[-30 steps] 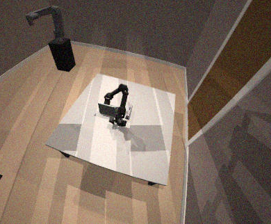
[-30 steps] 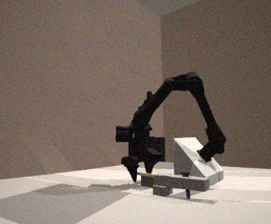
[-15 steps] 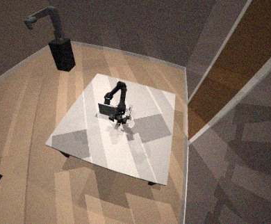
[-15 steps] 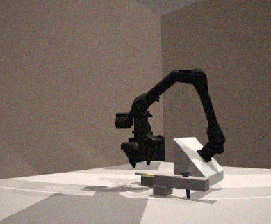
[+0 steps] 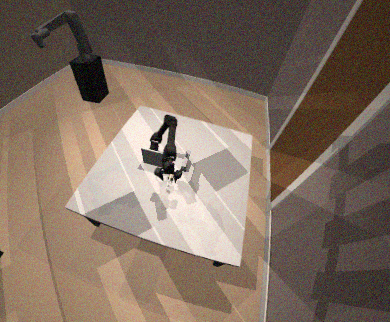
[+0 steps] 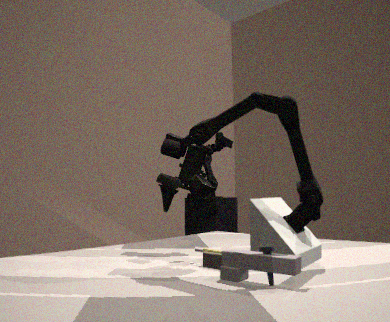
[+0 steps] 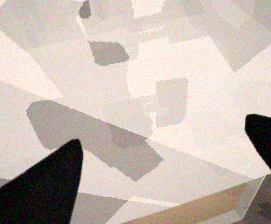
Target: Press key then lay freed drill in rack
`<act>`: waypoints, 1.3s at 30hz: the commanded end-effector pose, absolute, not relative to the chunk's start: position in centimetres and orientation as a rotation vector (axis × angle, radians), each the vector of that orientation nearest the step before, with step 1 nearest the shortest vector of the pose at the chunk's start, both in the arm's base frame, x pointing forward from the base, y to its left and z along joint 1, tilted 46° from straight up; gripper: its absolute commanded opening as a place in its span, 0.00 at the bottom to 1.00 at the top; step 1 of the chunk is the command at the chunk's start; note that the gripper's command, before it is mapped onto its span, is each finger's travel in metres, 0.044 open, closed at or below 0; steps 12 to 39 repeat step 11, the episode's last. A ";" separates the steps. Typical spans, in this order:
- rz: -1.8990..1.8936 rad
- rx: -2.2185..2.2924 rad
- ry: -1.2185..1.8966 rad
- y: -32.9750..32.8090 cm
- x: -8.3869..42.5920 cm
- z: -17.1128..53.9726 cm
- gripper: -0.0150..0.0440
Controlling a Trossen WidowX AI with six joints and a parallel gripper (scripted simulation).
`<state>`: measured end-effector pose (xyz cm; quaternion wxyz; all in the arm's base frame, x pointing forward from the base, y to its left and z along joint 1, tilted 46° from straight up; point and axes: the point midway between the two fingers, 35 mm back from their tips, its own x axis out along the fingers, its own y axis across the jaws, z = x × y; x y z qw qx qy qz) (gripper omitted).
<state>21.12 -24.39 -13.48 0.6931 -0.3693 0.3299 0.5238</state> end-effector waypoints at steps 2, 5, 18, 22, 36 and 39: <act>0.971 -0.965 0.845 -31.9 20.8 -12.4 1.00; 0.856 -1.039 0.906 -36.1 20.1 -11.4 1.00; 0.631 -1.157 1.031 -43.9 17.3 -8.6 1.00; 0.631 -1.157 1.031 -43.9 17.3 -8.6 1.00; 0.631 -1.157 1.031 -43.9 17.3 -8.6 1.00; 0.631 -1.157 1.031 -43.9 17.3 -8.6 1.00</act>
